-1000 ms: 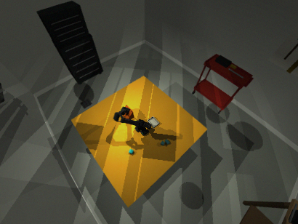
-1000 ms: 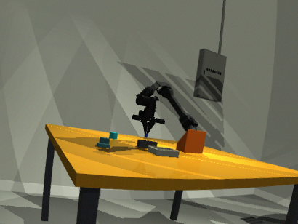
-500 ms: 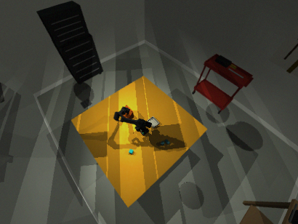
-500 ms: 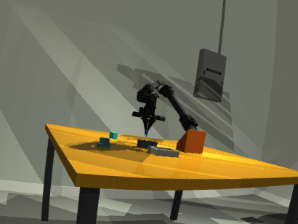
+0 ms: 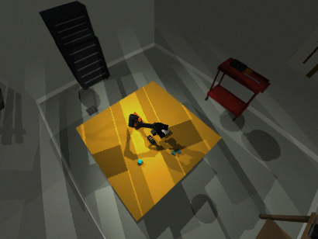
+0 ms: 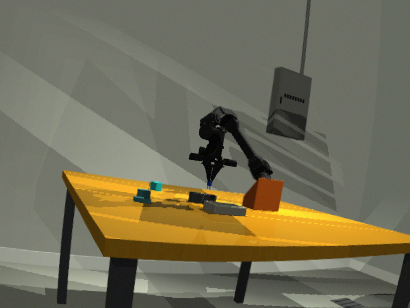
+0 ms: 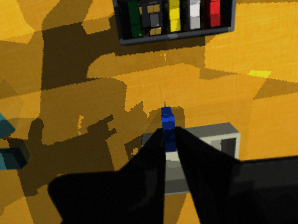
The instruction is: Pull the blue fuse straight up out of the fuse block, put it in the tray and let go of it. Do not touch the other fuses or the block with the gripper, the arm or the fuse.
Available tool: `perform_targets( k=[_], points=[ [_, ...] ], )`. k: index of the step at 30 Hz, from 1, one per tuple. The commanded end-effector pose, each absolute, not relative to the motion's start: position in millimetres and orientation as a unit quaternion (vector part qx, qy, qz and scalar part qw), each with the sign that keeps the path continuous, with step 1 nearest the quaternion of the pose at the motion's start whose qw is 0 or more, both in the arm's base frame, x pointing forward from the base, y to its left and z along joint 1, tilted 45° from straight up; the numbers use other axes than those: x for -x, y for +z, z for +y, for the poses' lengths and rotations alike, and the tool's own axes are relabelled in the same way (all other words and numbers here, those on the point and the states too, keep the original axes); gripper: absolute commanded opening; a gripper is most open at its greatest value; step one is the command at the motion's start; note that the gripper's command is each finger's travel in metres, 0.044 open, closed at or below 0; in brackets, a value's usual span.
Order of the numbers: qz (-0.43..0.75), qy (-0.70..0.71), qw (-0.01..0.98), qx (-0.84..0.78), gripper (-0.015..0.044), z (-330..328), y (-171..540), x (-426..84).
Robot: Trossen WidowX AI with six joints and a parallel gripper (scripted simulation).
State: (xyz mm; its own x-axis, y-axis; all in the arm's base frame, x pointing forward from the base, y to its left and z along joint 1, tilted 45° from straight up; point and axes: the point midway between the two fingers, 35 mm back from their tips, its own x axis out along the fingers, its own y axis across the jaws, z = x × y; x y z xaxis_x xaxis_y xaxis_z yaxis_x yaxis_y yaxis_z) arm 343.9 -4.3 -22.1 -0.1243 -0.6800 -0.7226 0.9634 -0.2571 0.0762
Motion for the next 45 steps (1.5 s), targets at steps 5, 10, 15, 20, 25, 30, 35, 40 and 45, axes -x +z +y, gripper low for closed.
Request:
perform_targets(
  k=[5, 10, 15, 20, 25, 30, 35, 40, 45],
  points=[
    [0.212, -0.719, 0.570, -0.336, 0.0000, 34, -58, -346],
    [0.211, -0.720, 0.570, -0.335, 0.0000, 56, -80, -343],
    [0.209, -0.721, 0.570, -0.334, 0.0000, 74, -100, -338],
    [0.209, -0.721, 0.570, -0.334, 0.0000, 74, -102, -338],
    [0.209, -0.721, 0.570, -0.334, 0.0000, 69, -107, -337],
    [0.209, -0.721, 0.570, -0.334, 0.0000, 63, -113, -336],
    [0.208, -0.721, 0.570, -0.334, 0.0000, 57, -119, -335],
    [0.208, -0.721, 0.570, -0.334, 0.0000, 52, -125, -334],
    [0.208, -0.721, 0.571, -0.334, 0.0000, 47, -130, -333]
  ],
)
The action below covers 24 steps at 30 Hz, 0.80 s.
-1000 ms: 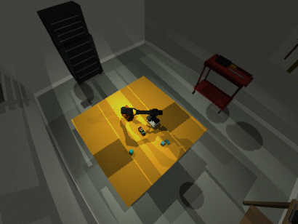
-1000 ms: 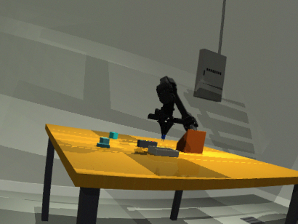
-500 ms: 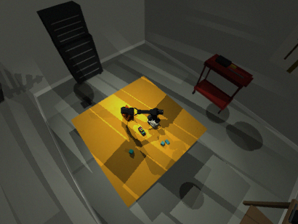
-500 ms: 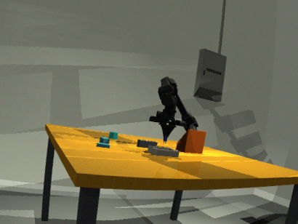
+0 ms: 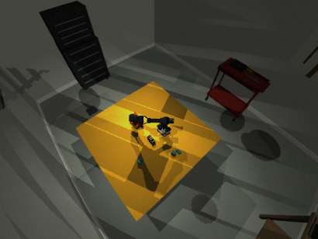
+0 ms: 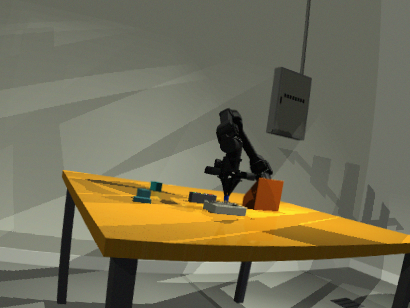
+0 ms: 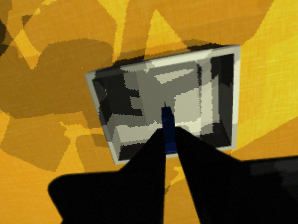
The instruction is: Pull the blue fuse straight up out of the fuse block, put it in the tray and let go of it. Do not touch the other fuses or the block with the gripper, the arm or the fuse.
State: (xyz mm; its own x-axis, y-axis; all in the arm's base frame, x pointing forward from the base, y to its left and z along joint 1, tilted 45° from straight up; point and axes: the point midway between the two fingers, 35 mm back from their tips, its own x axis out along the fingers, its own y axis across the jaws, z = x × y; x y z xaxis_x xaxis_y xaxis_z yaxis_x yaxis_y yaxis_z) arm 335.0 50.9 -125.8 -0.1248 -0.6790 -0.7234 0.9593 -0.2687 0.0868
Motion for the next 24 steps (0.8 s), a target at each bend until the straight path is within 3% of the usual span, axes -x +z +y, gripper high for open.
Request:
perform_targets(
  k=[1, 2, 15, 24],
  points=[
    [0.208, -0.721, 0.571, -0.334, 0.0000, 47, -130, -333],
    [0.208, -0.721, 0.571, -0.334, 0.0000, 47, -130, -333],
    [0.207, -0.721, 0.568, -0.338, 0.0330, 51, -125, -335],
    [0.209, -0.721, 0.570, -0.334, 0.0330, 75, -101, -338]
  ],
)
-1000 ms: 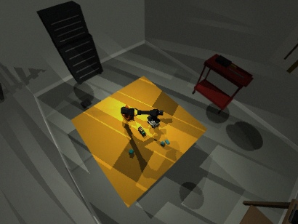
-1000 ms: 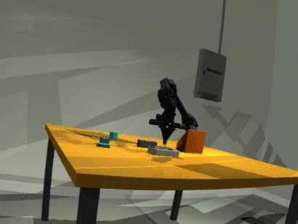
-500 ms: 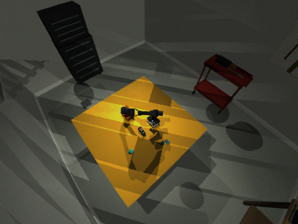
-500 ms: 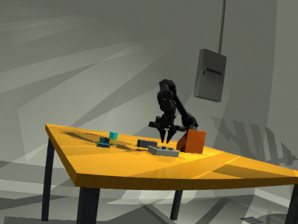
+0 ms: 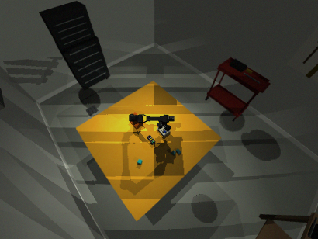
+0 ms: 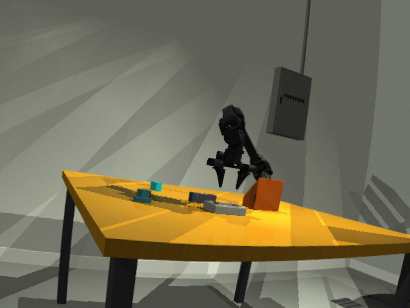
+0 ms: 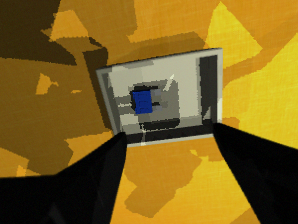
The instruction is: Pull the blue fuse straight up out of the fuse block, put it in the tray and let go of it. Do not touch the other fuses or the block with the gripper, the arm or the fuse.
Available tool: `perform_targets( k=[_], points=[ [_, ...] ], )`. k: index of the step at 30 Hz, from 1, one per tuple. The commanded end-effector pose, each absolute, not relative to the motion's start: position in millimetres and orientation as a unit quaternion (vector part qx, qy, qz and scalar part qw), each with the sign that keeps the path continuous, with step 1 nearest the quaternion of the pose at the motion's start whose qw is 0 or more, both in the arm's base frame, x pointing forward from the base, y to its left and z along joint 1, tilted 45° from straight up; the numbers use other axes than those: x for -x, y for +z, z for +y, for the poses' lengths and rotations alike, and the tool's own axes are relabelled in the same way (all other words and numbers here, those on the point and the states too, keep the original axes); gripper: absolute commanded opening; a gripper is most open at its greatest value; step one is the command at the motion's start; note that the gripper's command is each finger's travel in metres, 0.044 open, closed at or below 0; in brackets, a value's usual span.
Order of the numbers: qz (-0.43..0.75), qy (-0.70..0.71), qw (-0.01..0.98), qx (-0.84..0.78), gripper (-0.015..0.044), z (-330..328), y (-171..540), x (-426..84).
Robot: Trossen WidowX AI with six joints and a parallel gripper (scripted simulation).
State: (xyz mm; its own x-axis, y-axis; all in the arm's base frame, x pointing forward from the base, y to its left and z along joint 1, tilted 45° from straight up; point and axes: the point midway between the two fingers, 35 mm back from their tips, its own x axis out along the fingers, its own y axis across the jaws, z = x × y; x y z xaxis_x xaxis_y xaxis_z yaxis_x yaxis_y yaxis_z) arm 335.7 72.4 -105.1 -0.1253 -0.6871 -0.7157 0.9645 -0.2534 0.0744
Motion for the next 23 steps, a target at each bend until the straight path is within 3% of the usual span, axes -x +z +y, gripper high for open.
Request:
perform_targets(
  k=[1, 23],
  points=[
    [0.209, -0.721, 0.570, -0.334, 0.0330, 74.7, -101.0, -337.6],
    [0.210, -0.721, 0.572, -0.330, 0.0330, 72.7, -102.5, -336.4]
  ],
)
